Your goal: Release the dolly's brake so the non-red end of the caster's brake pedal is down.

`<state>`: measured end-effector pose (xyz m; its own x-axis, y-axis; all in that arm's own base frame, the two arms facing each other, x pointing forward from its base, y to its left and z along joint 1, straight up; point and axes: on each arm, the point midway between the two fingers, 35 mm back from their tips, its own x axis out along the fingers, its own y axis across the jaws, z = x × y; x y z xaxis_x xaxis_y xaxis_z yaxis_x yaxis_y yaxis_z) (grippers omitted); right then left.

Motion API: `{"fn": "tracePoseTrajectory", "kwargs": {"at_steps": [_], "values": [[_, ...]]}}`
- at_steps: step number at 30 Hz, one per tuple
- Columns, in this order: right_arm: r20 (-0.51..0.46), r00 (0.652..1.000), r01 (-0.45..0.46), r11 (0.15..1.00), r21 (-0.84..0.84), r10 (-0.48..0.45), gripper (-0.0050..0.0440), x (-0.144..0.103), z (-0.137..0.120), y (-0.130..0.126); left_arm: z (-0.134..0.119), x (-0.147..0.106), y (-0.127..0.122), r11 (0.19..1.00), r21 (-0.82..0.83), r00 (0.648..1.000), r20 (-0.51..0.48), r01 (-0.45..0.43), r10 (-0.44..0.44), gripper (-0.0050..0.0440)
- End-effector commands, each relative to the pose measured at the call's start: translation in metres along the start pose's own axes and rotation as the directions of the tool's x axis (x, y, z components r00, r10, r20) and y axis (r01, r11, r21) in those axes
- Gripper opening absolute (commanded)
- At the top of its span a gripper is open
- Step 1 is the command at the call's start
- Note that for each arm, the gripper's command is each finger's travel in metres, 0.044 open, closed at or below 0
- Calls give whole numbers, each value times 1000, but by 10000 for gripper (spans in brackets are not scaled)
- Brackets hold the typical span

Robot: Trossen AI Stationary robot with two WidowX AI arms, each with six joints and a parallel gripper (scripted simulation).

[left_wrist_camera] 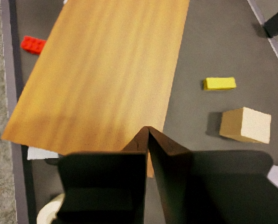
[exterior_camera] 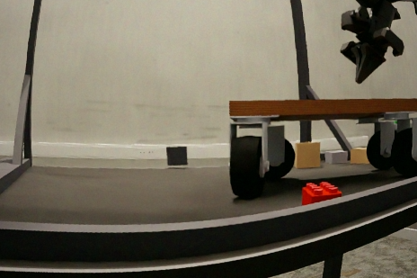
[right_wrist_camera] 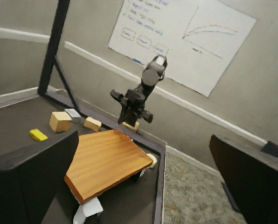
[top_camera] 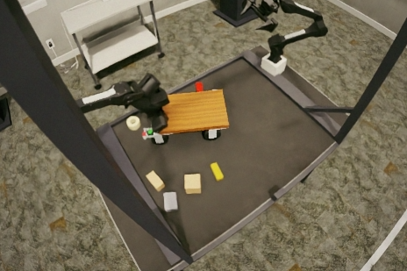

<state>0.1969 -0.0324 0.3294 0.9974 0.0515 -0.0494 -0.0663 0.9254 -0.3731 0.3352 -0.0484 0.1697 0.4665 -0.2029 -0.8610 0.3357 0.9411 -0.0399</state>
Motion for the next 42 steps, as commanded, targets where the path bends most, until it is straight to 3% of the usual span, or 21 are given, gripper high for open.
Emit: {"fn": "tracePoseTrajectory", "kwargs": {"at_steps": [1, 6, 10, 19, 42], "values": [[30, 1000, -12, 996, 87, 10, 440, -11, 16, -11, -11, -1, 8, 998, 64, 994, -104, -19, 26, -5], [26, 999, 19, 989, 145, -23, 440, -19, 21, -19, -23, -1, 12, 994, 105, 983, -181, -14, 33, -20], [37, 999, 14, 970, 243, -24, 440, -29, 33, -20, -43, -4, 17, 985, 175, 949, -314, 13, 43, -50], [29, 997, 51, 929, 366, -65, 440, -42, 48, -25, -69, -15, 25, 963, 255, 872, -486, 87, 50, -50], [27, 997, 52, 927, 371, -67, 440, -42, 46, -24, -72, -16, 23, 962, 256, 871, -490, 92, 47, -50]]}}
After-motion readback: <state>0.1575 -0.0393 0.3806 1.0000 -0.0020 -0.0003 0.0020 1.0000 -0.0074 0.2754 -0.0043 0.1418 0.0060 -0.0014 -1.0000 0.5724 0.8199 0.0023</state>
